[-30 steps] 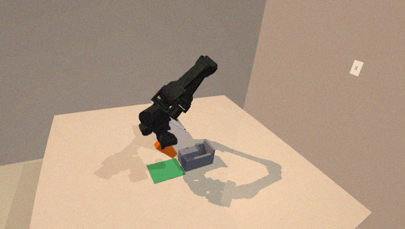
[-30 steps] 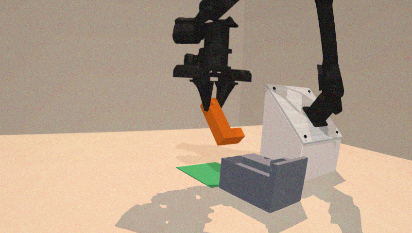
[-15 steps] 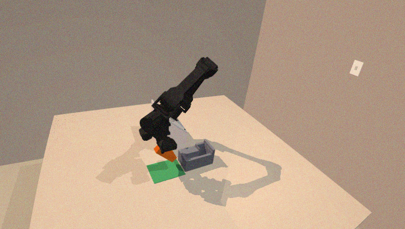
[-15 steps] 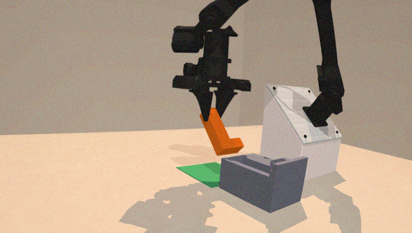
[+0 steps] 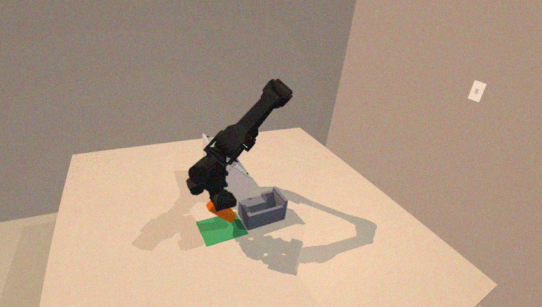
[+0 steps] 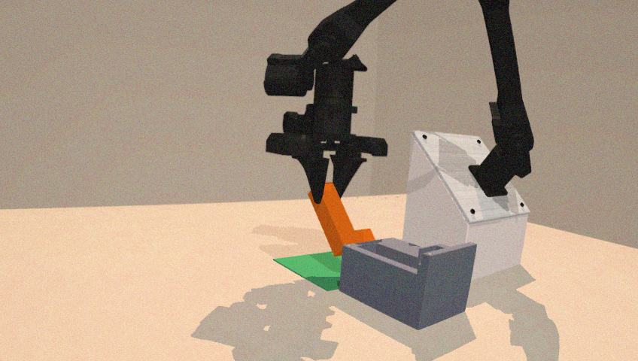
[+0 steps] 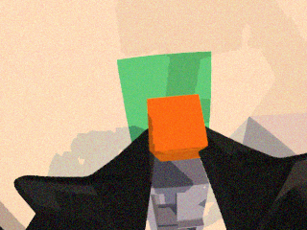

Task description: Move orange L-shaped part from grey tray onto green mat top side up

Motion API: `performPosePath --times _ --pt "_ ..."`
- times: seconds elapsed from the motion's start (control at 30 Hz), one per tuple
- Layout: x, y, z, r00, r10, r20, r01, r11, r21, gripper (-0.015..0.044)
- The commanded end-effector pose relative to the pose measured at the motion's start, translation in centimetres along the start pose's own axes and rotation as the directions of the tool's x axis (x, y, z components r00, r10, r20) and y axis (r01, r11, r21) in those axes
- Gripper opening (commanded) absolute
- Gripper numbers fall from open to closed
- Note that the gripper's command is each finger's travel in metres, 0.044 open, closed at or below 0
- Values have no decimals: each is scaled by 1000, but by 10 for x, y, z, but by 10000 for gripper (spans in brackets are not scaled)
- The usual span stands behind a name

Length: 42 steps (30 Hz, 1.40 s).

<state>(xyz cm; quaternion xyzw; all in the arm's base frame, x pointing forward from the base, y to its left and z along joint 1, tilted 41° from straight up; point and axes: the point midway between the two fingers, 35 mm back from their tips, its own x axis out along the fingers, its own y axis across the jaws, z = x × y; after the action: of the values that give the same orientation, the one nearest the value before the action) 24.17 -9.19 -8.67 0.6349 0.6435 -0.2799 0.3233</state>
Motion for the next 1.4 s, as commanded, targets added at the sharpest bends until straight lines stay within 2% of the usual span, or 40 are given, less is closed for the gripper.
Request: performPosePath --times 0.0,0.43,0.87,1.2,1.37 --pt "7 -1 0 1000 1 -9 0 1000 9 0" --pt "26 -1 -1 1000 1 -10 -1 1000 9 0" --pt "26 -2 -1 1000 -4 -6 4 1000 4 0" --pt "23 -1 0 1000 -3 -6 3 1000 4 263" --pt "-31 1 2 1000 -1 -5 1 1000 8 394"
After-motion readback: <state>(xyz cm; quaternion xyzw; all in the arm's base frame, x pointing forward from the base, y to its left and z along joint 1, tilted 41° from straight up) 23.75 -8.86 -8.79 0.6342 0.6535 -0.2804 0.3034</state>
